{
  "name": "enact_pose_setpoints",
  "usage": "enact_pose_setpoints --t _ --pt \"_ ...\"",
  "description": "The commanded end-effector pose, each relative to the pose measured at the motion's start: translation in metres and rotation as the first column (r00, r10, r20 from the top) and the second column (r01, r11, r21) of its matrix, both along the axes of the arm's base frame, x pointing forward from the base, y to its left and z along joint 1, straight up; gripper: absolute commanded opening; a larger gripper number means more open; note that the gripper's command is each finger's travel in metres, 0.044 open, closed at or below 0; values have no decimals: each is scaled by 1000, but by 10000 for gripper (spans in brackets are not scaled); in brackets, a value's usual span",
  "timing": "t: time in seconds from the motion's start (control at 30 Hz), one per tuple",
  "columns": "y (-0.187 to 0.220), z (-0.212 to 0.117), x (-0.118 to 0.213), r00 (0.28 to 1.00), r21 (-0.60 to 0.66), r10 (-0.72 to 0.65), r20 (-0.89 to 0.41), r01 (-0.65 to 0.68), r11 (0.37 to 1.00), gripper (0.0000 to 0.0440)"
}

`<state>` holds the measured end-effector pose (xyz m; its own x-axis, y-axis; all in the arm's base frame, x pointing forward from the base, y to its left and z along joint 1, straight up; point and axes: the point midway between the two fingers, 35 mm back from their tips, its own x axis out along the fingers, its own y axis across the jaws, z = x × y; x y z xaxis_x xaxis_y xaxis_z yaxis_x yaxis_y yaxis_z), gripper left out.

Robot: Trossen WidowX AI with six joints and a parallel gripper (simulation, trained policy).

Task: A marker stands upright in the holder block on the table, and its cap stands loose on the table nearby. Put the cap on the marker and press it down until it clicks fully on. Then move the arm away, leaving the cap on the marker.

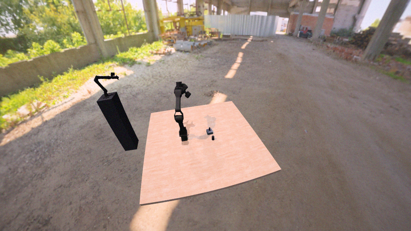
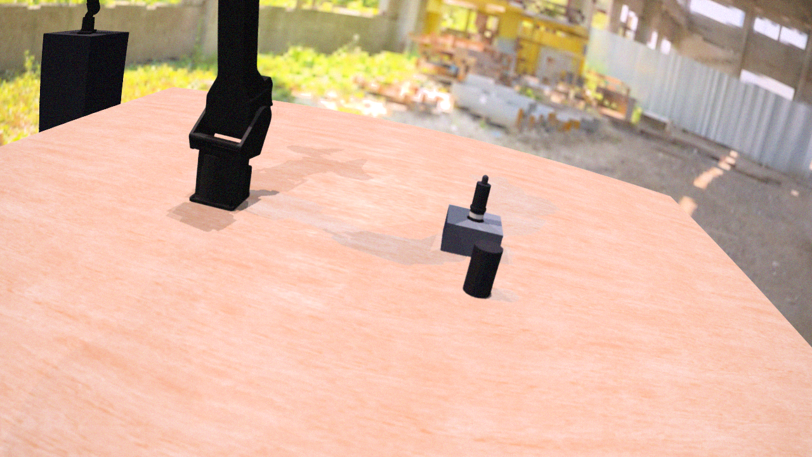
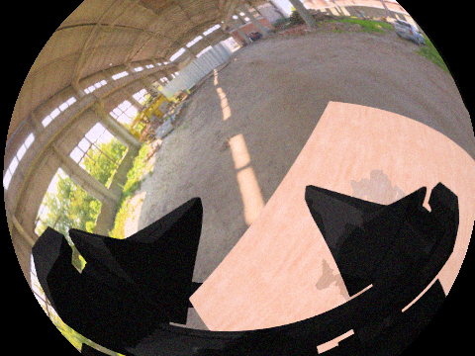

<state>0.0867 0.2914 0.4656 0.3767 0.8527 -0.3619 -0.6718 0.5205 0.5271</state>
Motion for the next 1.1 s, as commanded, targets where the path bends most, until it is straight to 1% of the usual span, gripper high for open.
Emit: enact_pose_setpoints --t 0.0,0.53,1.07 --pt "-1 -7 7 999 -17 -25 -37 25 1000 334" --pt "-12 -31 38 978 -95 -154 -143 141 985 335" --pt "-31 -58 74 925 -190 -306 -226 266 945 335"
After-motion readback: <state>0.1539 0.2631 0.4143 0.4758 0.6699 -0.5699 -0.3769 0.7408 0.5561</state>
